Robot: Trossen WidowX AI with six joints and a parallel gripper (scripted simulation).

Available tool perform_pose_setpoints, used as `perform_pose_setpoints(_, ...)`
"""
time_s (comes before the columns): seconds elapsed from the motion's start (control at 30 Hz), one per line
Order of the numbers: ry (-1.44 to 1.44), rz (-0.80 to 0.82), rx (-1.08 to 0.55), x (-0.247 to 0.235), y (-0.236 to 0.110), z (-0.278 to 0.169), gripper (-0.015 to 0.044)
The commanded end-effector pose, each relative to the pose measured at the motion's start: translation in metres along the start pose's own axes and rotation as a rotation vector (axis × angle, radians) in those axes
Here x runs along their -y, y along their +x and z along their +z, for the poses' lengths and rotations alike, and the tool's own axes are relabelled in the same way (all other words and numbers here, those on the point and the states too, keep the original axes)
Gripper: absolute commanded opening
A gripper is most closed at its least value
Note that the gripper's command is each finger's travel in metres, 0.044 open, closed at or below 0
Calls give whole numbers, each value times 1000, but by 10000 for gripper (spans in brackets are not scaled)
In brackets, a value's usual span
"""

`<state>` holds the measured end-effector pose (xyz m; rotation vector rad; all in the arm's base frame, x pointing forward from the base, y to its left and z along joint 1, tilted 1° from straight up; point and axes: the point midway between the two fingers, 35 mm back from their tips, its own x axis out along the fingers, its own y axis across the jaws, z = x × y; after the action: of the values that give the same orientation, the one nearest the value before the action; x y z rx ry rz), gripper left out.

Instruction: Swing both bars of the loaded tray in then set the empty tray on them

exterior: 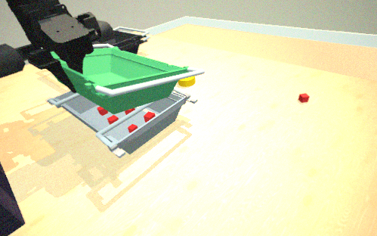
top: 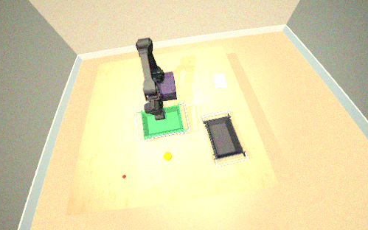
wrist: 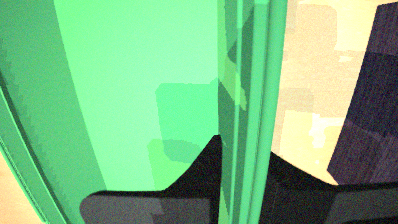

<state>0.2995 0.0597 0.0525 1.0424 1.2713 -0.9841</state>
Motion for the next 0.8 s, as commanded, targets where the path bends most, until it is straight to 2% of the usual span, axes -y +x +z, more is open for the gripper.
perform_pose_setpoints(0.0,-1,-13,1,3,5,0,0)
perform_pose_setpoints(0.77,-1,-13,2,9,22,0,0)
